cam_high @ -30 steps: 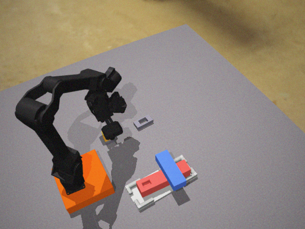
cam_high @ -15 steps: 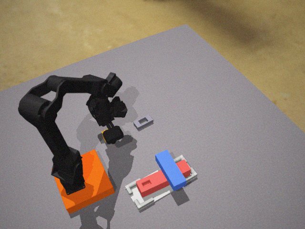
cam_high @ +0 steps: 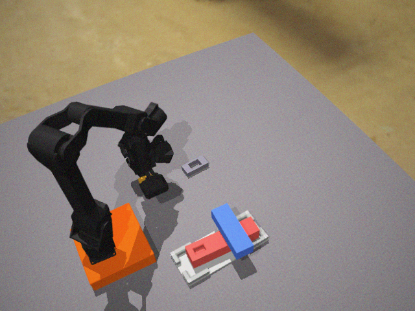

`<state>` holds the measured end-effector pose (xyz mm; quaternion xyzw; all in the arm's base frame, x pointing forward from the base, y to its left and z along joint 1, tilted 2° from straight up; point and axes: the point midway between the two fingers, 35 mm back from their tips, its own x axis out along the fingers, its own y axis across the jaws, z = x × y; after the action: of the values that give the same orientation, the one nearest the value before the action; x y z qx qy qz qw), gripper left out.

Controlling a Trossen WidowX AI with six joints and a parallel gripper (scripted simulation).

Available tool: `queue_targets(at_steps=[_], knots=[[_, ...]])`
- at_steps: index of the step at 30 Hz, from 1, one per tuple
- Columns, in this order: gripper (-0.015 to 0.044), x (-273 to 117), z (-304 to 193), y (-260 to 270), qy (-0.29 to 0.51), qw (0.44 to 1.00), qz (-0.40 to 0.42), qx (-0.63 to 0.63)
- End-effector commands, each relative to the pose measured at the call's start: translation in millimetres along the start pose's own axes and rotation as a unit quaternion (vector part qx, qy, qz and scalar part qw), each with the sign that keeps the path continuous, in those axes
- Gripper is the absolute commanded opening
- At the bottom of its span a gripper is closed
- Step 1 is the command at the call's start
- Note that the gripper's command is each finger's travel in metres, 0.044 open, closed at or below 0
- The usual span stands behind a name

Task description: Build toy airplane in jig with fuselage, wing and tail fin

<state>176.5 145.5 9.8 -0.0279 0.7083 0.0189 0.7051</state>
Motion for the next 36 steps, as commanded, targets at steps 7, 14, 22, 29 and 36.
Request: queue_targets(at_steps=[7, 14, 22, 29, 36], knots=[[0.0033, 1.4, -0.4, 0.4, 0.002, 1.0, 0.001, 0.003], [0.0, 1.1, -0.4, 0.5, 0.002, 1.0, 0.0, 0.002], [0.0, -16.5, 2.8, 3.3, 0.001, 1.0, -0.008, -0.012], [0.0, -37.5, 6.0, 5.4, 0.001, 1.0, -0.006, -0.009], [0.0, -59.2, 7.4, 6.3, 0.001, 1.0, -0.005, -0.006]])
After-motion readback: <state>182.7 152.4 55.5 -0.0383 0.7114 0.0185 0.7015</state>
